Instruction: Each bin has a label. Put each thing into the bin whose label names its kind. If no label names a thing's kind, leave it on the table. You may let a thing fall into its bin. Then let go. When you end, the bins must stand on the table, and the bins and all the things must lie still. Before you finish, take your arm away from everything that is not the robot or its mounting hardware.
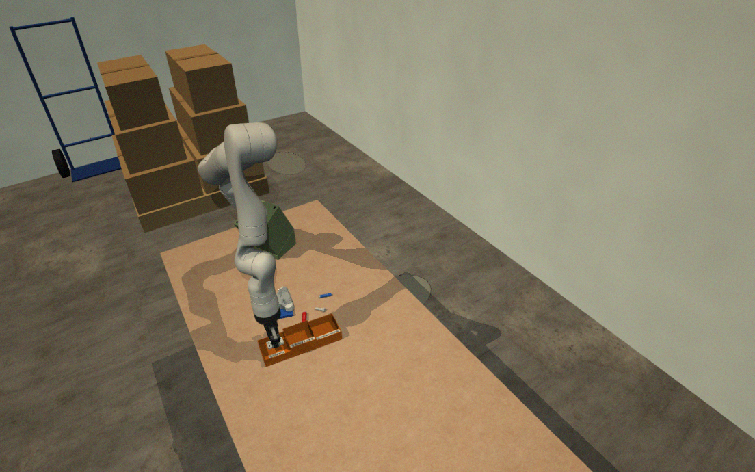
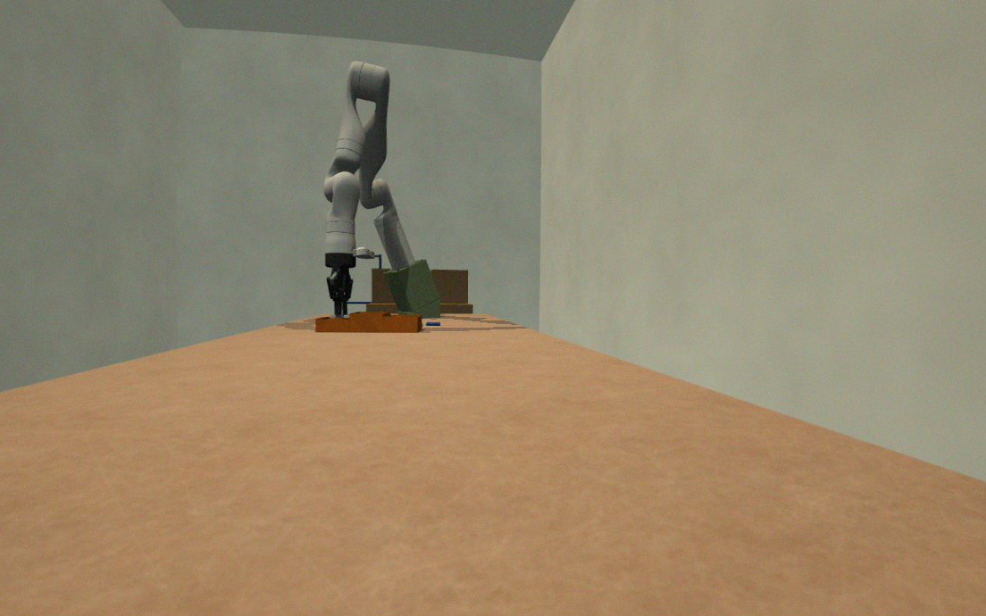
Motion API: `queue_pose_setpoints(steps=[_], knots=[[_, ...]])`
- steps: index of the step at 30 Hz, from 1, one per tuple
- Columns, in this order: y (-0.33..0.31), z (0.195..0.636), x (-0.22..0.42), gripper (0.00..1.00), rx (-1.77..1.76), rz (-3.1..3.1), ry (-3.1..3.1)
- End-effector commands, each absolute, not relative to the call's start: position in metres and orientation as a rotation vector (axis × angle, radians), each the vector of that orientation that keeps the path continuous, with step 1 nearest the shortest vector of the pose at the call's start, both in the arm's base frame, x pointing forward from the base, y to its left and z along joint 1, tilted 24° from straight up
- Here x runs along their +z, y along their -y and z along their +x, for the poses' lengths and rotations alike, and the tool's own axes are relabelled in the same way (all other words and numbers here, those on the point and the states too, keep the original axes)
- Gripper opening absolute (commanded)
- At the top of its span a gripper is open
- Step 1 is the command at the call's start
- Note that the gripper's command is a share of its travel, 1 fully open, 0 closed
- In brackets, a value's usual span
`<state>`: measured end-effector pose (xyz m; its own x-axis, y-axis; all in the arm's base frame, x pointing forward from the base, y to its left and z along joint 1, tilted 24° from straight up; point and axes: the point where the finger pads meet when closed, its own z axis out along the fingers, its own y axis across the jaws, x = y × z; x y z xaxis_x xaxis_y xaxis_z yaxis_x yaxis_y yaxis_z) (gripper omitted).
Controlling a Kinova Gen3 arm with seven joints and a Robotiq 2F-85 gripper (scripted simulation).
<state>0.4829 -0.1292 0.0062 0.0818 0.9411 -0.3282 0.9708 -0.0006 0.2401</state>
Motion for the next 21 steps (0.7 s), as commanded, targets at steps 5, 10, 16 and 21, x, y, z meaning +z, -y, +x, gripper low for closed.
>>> queue_pose_setpoints(steps=[5, 10, 16, 21], knots=[[0.1378, 0.4829, -0.0037, 0.21, -0.108, 1.98, -1.878], [0.1411, 0.4832, -0.0083, 0.21, -0.108, 1.98, -1.878], [0.1425, 0.4827, -0.0078, 0.21, -0.108, 1.98, -1.878], [0.1424, 0.483, -0.0079, 0.21, -0.108, 1.98, -1.878]])
